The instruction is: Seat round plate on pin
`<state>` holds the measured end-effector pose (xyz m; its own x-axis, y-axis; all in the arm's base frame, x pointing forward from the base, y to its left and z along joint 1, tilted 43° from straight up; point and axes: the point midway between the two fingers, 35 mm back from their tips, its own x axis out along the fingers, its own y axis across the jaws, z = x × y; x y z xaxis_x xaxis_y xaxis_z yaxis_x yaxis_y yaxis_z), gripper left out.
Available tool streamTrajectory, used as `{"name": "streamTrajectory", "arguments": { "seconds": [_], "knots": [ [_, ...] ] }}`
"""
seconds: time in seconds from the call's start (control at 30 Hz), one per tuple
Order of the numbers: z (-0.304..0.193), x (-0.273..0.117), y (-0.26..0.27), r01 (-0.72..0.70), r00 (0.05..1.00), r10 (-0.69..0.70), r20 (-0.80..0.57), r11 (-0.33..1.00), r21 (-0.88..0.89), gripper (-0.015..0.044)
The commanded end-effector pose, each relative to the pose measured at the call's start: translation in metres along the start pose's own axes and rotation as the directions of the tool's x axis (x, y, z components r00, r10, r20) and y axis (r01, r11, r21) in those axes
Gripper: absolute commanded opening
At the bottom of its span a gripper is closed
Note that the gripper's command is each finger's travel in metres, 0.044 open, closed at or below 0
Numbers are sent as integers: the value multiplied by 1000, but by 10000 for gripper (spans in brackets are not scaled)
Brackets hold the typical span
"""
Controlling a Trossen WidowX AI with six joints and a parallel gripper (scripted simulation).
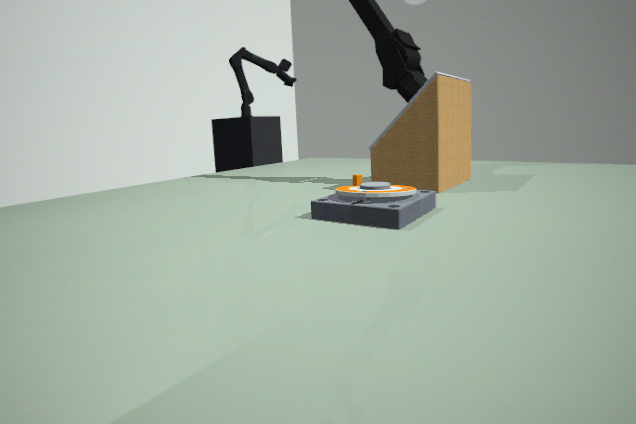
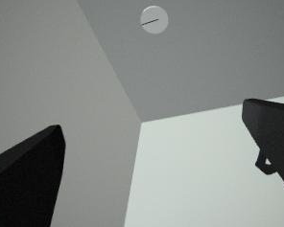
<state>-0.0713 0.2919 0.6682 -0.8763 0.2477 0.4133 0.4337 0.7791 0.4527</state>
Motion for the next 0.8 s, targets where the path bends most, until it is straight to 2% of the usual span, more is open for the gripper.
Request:
{"name": "streamTrajectory", "arguments": {
  "seconds": [0.0,0.07,0.1,0.27,0.47,0.53,0.6,0.77],
  "knots": [
    [2,-2,4,-15,1000,15,0,1000,25,374],
    [18,-21,37,-140,990,142,5,965,221,321],
    [32,-38,60,-230,971,241,15,905,358,295],
    [57,-76,99,-364,910,413,47,738,568,164],
    [102,-160,151,-471,721,682,123,352,809,6],
    [111,-180,159,-469,670,728,142,267,842,0],
    [127,-215,170,-446,574,799,180,120,887,0],
    [157,-287,180,-339,367,895,254,-125,932,0]
  ]
}}
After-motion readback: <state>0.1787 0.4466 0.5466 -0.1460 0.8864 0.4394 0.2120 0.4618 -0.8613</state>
